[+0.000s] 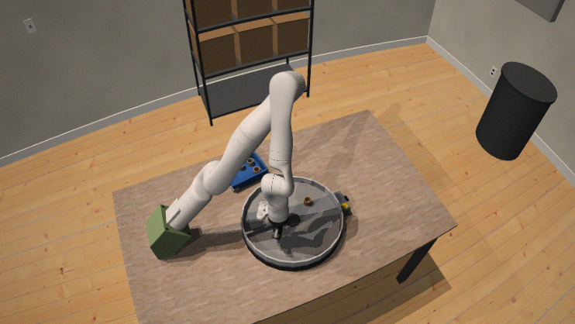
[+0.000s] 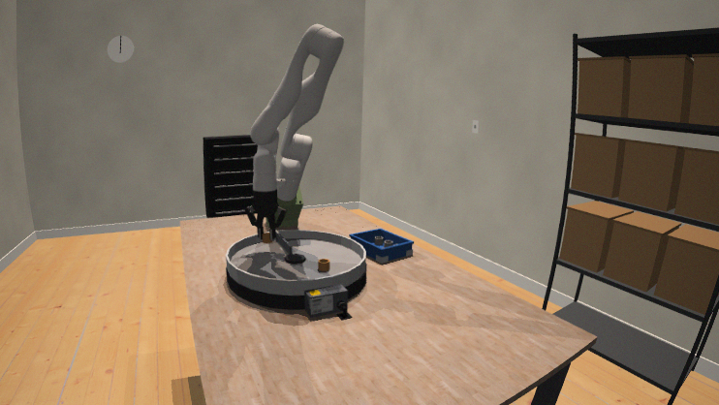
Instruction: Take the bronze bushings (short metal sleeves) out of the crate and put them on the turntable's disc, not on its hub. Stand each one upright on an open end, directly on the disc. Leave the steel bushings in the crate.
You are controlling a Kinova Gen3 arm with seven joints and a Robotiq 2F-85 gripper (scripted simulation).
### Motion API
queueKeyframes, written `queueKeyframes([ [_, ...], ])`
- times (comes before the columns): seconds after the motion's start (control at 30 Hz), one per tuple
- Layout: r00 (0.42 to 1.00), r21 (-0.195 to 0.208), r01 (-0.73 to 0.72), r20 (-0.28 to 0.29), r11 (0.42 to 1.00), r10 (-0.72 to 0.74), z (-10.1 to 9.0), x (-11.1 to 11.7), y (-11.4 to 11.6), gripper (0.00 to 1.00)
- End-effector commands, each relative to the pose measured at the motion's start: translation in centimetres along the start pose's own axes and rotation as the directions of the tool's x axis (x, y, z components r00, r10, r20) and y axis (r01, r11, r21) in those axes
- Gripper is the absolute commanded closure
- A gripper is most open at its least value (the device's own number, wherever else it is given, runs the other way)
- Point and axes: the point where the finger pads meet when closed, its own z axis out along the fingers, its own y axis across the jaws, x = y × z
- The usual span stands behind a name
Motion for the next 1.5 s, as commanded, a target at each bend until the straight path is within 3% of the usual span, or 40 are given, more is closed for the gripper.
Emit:
queueKeyframes([
  [0.0,1.000,0.000,0.000,0.001,1.000,0.000,0.0,0.0,0.0,1.00],
  [1.07,1.000,0.000,0.000,0.001,1.000,0.000,0.1,0.0,0.0,1.00],
  [1.47,1.000,0.007,-0.004,-0.028,1.000,0.004,2.2,0.0,0.0,1.00],
])
